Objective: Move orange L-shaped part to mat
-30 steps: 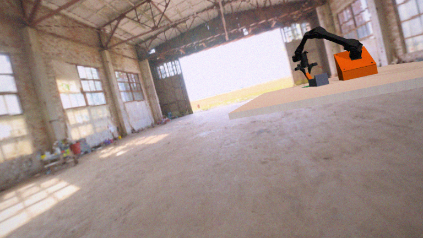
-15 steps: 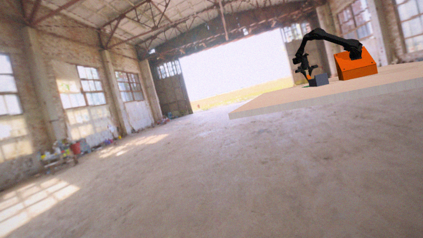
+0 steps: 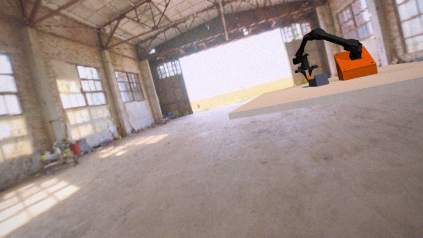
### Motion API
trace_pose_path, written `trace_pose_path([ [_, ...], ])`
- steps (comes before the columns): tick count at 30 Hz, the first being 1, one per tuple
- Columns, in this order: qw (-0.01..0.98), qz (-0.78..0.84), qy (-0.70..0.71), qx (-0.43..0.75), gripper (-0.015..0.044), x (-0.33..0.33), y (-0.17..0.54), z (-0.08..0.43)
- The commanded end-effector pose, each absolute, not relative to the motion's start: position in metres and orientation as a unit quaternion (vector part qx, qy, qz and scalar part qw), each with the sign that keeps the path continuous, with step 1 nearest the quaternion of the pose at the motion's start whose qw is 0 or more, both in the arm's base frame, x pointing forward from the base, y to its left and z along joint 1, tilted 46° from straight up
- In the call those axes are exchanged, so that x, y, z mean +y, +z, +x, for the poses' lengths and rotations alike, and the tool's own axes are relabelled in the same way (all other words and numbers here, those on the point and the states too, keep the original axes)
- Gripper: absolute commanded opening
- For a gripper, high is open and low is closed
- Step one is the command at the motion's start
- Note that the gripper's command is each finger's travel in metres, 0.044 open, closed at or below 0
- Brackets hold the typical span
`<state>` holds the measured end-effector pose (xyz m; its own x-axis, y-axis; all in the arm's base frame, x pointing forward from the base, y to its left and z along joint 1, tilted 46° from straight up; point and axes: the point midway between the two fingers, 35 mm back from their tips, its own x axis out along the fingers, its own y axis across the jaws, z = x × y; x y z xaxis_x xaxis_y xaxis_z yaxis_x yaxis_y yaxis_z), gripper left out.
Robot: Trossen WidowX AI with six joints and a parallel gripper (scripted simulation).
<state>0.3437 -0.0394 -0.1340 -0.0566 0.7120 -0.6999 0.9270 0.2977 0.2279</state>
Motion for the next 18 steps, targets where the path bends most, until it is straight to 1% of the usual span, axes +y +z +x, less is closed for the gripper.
trace_pose_path([
  [1,0.376,0.575,-0.143,0.713,0.0053,-0.039,-0.134,0.344],
  [9,0.376,0.575,-0.143,0.713,0.0263,-0.041,-0.132,0.344],
  [14,0.376,0.575,-0.145,0.712,0.0394,-0.082,-0.095,0.350],
  [16,0.375,0.576,-0.145,0.712,0.0400,-0.100,-0.075,0.349],
  [18,0.375,0.576,-0.145,0.712,0.0400,-0.103,-0.073,0.349],
])
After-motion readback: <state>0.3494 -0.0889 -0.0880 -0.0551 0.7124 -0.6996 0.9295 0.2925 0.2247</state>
